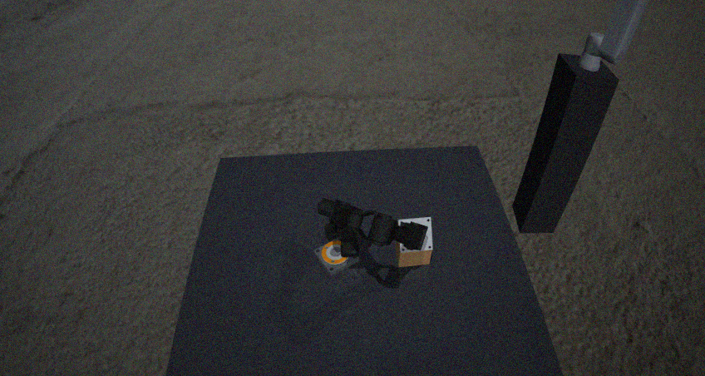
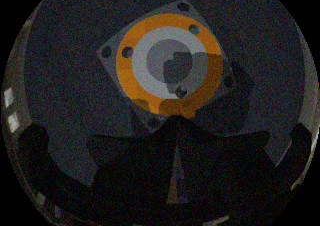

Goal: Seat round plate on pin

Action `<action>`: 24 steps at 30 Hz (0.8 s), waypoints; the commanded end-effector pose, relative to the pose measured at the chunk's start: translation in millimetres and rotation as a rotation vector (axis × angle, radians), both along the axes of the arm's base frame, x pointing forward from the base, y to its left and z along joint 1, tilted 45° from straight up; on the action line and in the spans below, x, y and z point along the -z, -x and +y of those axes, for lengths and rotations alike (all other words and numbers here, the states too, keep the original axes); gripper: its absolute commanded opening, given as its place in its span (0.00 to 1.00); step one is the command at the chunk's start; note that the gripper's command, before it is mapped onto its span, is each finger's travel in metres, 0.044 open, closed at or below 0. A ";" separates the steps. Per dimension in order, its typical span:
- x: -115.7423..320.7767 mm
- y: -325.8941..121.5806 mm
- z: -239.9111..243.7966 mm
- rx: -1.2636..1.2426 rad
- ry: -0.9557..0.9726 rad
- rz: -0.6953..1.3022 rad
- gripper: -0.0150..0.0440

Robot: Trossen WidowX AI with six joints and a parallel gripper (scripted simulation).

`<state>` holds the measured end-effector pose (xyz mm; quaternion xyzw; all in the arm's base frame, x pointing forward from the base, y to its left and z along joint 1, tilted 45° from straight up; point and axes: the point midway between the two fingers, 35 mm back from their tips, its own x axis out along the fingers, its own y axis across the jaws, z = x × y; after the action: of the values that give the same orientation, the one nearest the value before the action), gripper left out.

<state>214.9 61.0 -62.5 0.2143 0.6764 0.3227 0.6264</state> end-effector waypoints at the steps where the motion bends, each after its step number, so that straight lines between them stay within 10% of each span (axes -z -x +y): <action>1: 2.6 -1.7 -2.6 -0.002 0.003 -0.002 0.25; 24: -23.2 -6.9 -32.6 0.004 0.004 -0.001 0.25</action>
<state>223.4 27.0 -38.6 0.2122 0.6743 0.3205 0.6306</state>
